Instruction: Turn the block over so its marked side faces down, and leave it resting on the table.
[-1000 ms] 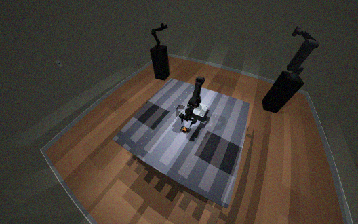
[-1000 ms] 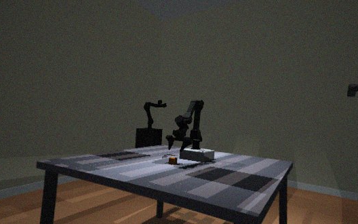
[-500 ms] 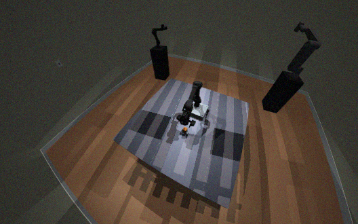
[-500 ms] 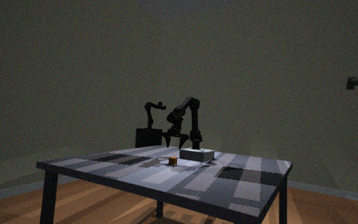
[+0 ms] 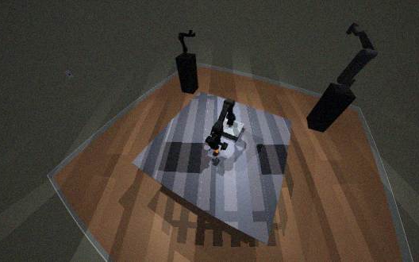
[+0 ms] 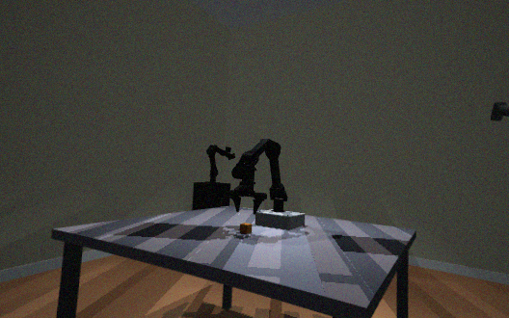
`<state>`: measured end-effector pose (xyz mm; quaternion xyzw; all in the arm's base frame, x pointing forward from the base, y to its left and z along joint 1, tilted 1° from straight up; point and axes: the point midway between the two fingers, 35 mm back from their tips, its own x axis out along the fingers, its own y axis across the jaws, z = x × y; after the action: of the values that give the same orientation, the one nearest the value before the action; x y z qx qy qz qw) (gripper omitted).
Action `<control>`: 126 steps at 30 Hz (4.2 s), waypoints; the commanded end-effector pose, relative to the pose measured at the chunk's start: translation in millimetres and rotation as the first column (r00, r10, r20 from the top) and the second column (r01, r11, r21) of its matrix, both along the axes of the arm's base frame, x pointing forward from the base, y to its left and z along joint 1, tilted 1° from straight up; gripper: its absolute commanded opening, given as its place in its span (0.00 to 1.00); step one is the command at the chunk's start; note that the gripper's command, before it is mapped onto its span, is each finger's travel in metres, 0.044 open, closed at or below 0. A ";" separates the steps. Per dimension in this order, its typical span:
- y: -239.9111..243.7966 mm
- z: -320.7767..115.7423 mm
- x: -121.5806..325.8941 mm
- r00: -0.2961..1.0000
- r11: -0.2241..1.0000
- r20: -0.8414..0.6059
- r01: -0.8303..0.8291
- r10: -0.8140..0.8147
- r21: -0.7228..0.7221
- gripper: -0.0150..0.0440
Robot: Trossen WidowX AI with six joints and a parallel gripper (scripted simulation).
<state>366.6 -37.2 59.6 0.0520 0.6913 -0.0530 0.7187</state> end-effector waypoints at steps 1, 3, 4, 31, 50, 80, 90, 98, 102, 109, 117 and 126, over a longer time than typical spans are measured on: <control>0.7 -18.4 -3.1 1.000 1.000 -0.027 -0.006 0.006 0.006 1.00; 0.7 -18.4 -3.1 1.000 1.000 -0.027 -0.006 0.006 0.006 1.00; 0.8 -19.6 -3.1 1.000 1.000 -0.027 -0.006 0.006 0.006 1.00; 1.3 -63.8 -2.9 1.000 1.000 -0.027 -0.006 0.006 0.006 1.00; 1.3 -66.2 -3.0 1.000 1.000 -0.027 -0.006 0.006 0.006 0.52; 1.1 -41.2 -1.2 0.997 1.000 0.071 -0.007 0.007 -0.009 0.25; 1.1 -45.9 -0.5 0.975 0.999 0.220 -0.004 0.011 -0.032 0.25; 1.4 -46.9 -2.5 0.942 0.999 0.336 0.002 0.015 -0.049 0.25; 1.6 -46.5 -4.4 0.920 0.998 0.392 0.006 0.017 -0.057 0.25; 2.0 -45.1 -8.0 0.885 0.998 0.466 0.012 0.021 -0.067 0.25; 1.7 -51.3 -4.2 0.867 0.997 0.497 0.014 0.024 -0.072 0.25; 1.1 -69.4 4.0 0.796 0.996 0.604 0.023 0.035 -0.089 0.25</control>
<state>370.1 -35.8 -2.1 0.0336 0.4359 -0.0613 0.8973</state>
